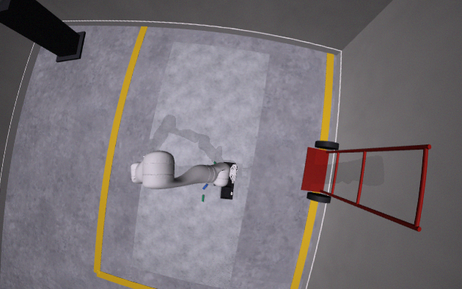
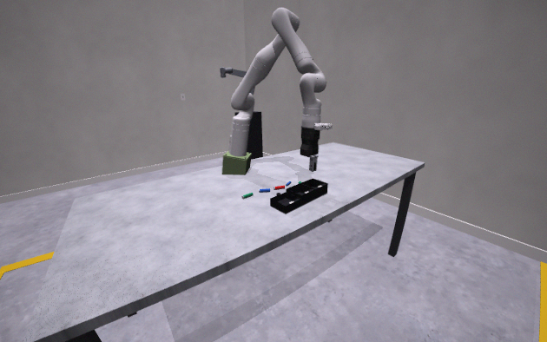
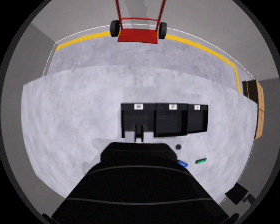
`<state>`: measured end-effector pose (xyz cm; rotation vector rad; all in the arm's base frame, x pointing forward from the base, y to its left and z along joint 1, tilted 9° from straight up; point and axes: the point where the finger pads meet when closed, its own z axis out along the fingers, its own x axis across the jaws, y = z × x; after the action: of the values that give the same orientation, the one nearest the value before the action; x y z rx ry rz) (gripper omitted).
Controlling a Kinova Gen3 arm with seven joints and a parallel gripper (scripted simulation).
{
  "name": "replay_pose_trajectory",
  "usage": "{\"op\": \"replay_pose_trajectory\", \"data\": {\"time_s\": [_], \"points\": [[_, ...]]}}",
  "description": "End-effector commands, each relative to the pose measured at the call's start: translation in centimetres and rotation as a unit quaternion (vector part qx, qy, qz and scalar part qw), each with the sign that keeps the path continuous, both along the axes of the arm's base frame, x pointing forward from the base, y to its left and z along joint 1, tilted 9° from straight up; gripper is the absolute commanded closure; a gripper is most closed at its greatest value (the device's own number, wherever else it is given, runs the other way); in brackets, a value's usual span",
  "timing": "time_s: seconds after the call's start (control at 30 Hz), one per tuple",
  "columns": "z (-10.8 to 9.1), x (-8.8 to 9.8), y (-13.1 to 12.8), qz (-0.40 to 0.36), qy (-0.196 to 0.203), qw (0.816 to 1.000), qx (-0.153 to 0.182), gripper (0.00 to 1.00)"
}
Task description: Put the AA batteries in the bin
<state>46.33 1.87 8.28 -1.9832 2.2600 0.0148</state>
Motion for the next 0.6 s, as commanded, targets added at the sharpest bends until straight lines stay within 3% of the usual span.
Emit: {"op": "replay_pose_trajectory", "data": {"time_s": [0.0,0.27,0.57], "points": [[3.6,0.7,0.0,0.001,-0.018,1.000,0.001,0.69],[10.1,-0.2,-0.7,0.001,-0.018,1.000,0.001,0.69],[10.2,-0.2,-0.7,0.001,-0.018,1.000,0.001,0.69]]}}
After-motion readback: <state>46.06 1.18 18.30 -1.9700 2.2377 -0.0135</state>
